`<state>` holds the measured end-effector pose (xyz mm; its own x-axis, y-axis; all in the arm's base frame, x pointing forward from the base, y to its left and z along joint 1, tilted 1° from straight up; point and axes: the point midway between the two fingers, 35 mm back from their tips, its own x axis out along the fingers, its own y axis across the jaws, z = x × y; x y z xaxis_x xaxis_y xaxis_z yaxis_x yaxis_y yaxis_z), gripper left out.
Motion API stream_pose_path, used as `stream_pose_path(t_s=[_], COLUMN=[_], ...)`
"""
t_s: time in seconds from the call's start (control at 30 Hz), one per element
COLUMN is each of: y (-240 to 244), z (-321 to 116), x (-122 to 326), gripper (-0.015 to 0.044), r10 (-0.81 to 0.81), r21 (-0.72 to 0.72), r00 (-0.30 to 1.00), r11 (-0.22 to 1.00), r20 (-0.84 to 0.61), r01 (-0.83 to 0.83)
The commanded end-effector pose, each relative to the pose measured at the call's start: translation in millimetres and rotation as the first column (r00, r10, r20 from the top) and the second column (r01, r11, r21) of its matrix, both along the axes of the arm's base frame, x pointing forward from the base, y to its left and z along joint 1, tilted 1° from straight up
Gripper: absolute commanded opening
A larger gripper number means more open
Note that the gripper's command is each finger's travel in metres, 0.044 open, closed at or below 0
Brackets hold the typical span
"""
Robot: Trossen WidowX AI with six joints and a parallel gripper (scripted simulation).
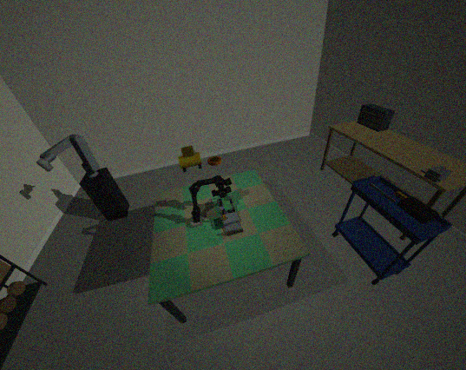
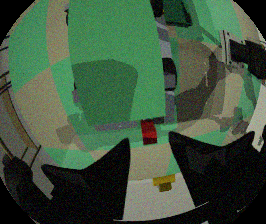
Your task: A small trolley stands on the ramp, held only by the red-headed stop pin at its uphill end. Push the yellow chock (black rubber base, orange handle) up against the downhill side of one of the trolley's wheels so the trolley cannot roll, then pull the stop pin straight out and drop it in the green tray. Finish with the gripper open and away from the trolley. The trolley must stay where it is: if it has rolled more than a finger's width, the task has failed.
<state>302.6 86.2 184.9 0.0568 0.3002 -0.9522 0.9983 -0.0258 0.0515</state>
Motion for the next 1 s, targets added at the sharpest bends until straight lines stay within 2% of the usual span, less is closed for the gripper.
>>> stream_pose_path(t_s=[0.0,0.97], y=[1.3,13.4], z=[-2.7,-40.2], x=[-0.7,1.4], gripper=[0.0190,0.0190], r10=[-0.004,-0.004], r21=[0.004,0.006], r00=[1.000,1.000], r11=[1.000,1.000], r20=[-0.003,-0.003], r01=[0.004,0.004])
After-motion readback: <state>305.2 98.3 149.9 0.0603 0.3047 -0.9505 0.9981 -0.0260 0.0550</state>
